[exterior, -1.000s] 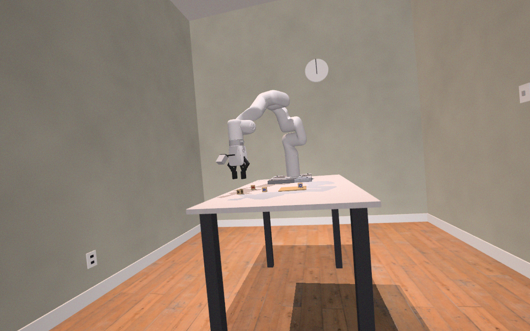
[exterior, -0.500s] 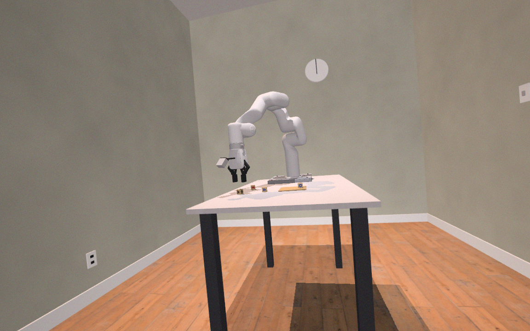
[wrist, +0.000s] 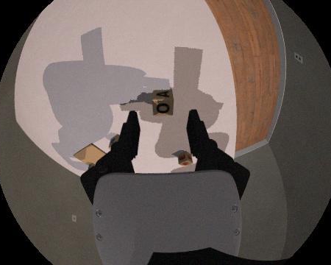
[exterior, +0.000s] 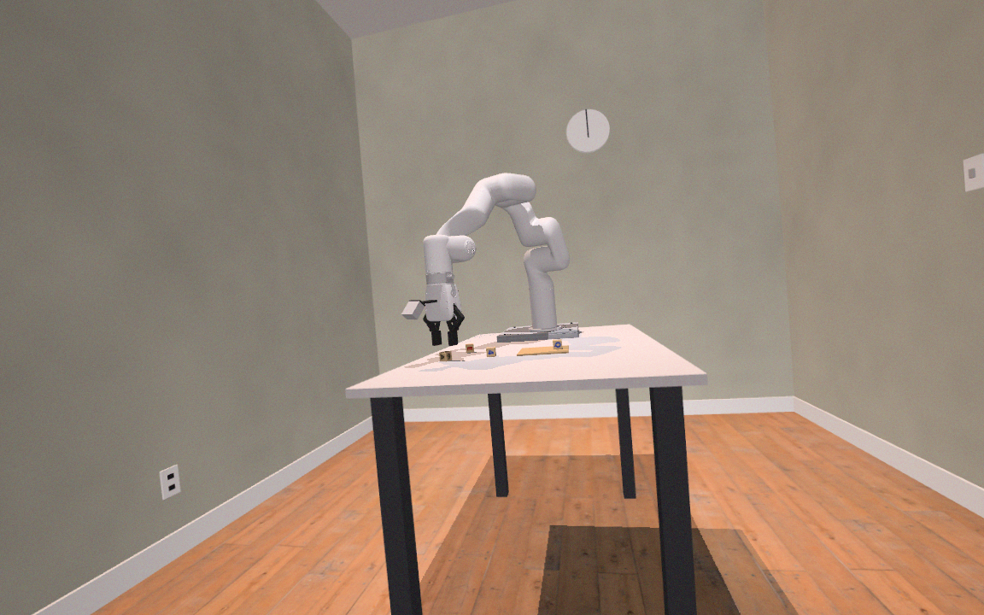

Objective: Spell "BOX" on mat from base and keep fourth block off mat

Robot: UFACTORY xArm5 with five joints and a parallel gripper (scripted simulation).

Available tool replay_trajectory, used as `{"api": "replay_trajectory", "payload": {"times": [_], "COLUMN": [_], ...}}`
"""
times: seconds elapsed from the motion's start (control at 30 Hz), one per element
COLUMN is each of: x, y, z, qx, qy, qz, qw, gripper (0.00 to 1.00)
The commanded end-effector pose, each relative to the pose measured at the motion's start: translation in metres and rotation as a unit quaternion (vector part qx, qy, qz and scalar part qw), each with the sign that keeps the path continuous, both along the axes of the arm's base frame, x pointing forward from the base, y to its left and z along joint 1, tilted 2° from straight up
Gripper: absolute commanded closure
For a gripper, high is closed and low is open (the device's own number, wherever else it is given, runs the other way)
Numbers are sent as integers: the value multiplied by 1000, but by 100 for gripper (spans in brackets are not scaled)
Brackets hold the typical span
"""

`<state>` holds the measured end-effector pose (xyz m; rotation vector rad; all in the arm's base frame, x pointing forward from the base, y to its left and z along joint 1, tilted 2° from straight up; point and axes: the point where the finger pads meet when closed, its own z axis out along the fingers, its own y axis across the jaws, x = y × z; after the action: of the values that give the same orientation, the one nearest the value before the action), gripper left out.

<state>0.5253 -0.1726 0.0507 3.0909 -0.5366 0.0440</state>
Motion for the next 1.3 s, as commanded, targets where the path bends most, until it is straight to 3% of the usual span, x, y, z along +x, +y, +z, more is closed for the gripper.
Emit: {"api": "replay_trajectory", "payload": {"times": [0.0, 1.27], "x": [2, 2], "y": [-1, -1], "z": [-4, -8], "qx": [-1, -1], "qy": [-2, -2], "qz": [0, 0], "qw": [1000, 1000], "gripper": [37, 37]}}
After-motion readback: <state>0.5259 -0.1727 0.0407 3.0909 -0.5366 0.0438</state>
